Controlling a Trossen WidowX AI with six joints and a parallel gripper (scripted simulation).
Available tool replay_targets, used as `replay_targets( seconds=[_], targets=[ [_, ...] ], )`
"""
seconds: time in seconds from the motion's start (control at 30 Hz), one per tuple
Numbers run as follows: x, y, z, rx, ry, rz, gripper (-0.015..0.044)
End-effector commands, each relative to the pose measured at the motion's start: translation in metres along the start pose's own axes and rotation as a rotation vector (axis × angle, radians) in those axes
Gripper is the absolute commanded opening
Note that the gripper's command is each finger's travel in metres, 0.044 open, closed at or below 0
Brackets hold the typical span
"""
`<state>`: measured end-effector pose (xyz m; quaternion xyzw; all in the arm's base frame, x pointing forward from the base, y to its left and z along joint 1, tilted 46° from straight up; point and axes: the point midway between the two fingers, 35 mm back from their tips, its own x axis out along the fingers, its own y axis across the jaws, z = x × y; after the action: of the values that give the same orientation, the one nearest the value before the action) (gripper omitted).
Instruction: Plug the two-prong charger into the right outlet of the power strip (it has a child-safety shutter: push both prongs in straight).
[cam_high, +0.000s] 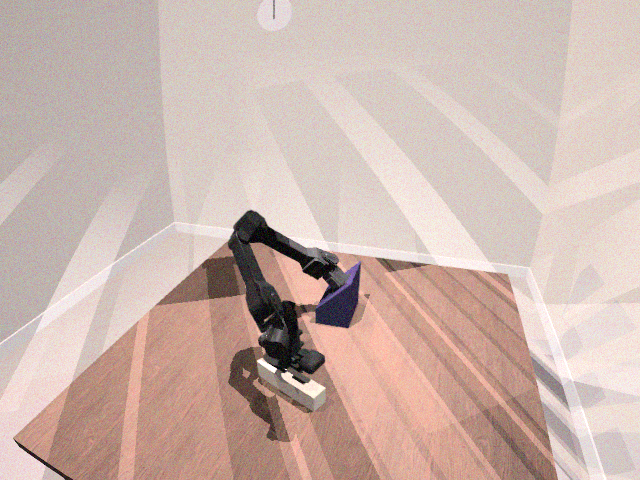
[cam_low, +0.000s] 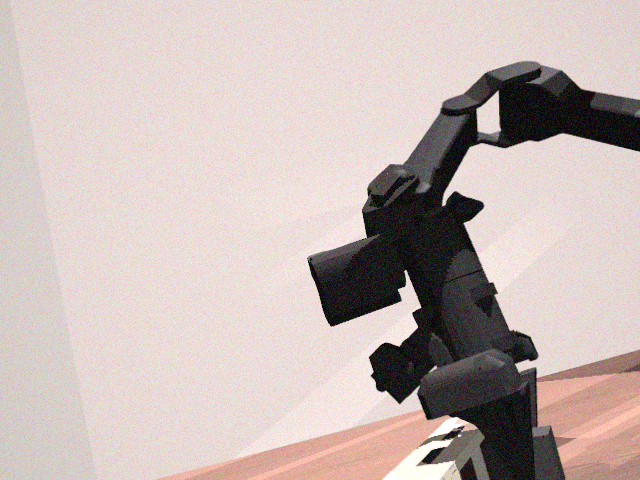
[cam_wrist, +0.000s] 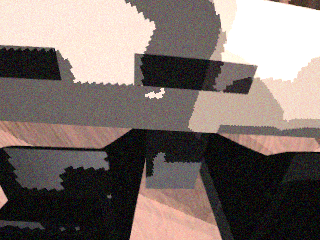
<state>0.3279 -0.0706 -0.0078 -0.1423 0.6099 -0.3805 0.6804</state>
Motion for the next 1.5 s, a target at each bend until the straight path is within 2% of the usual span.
replay_targets(
  seconds=[0.0, 1.47],
  targets=[
    [-0.0031, -0.0008, 0.0098, 0.031, -0.031, 0.003, 0.0],
    [-0.0065, -0.0009, 0.0111, 0.031, -0.031, 0.003, 0.0]
  ],
)
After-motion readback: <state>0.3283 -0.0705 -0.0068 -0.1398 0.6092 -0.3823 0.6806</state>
